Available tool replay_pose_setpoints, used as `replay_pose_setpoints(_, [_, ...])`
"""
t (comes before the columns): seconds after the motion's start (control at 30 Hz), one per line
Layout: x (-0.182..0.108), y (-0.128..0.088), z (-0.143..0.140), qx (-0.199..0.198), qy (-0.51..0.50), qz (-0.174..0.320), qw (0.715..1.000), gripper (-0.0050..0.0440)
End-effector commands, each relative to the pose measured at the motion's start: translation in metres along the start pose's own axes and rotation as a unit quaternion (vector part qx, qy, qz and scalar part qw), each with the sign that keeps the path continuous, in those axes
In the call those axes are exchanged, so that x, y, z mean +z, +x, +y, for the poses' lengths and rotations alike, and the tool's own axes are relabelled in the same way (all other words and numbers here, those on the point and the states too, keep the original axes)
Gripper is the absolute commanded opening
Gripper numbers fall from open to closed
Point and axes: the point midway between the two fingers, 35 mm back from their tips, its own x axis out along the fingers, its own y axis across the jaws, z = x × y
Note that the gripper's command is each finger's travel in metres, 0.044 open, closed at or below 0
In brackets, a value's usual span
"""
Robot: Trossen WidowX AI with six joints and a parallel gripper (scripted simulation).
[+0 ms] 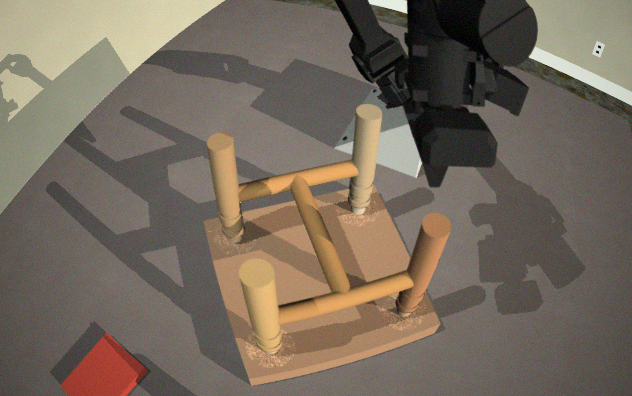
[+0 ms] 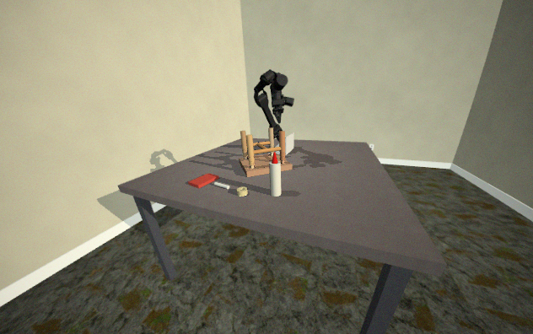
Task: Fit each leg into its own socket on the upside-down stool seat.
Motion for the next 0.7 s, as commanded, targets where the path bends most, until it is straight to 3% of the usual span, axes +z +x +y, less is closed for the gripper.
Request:
replay_pose_setpoints(0.0, [0.0035, 0.0019, -0.003, 0.001, 0.082, 0.008, 0.997, 0.0])
replay_pose_setpoints(0.33, [0.0071, 0.0031, -0.0071, -0.004, 0.331, 0.022, 0.943, 0.0])
replay_pose_setpoints(0.4, [0.0071, 0.0031, -0.0071, -0.004, 0.331, 0.022, 0.943, 0.0])
replay_pose_setpoints(0.67, [0.0104, 0.0042, -0.0105, -0.015, 0.533, 0.033, 0.845, 0.0])
